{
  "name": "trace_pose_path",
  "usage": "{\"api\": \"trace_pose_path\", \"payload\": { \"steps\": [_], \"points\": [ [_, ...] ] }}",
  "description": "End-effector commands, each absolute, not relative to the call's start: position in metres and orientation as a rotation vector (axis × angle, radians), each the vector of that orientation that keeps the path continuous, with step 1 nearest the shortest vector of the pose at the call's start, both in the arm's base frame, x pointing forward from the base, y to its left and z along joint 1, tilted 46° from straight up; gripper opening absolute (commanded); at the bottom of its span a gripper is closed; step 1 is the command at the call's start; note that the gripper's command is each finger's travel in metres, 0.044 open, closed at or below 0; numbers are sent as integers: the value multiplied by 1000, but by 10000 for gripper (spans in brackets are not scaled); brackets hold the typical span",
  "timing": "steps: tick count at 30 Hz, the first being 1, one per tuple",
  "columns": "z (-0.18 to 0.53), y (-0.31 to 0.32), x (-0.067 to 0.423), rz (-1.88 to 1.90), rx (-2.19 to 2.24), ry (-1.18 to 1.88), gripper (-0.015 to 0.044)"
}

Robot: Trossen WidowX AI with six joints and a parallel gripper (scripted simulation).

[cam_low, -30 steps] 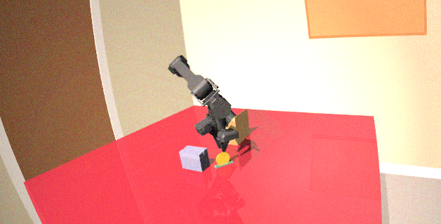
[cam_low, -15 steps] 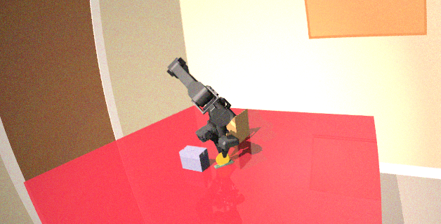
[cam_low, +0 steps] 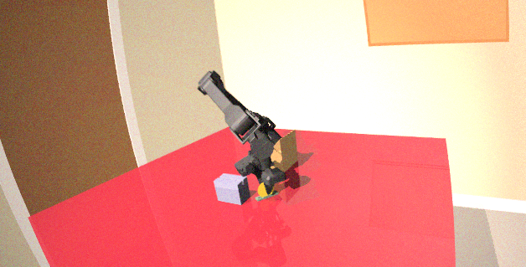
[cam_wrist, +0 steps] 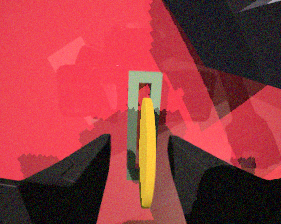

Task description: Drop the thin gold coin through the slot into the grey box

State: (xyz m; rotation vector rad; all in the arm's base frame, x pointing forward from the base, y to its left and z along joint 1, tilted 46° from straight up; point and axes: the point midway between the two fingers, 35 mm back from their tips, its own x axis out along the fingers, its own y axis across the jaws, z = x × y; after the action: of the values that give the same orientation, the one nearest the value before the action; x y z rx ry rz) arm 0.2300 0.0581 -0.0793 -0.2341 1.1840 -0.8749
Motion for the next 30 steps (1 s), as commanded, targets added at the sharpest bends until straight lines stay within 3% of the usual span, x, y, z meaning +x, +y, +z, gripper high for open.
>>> {"api": "trace_pose_path", "payload": {
  "steps": [1, 3, 9, 30],
  "points": [
    [-84, 51, 229, -880, -244, 1188, 161],
    [-85, 50, 229, -880, -244, 1188, 161],
    [-85, 50, 229, -880, -244, 1188, 3],
    [-71, 68, 230, -876, -241, 1190, 0]
  ]
}}
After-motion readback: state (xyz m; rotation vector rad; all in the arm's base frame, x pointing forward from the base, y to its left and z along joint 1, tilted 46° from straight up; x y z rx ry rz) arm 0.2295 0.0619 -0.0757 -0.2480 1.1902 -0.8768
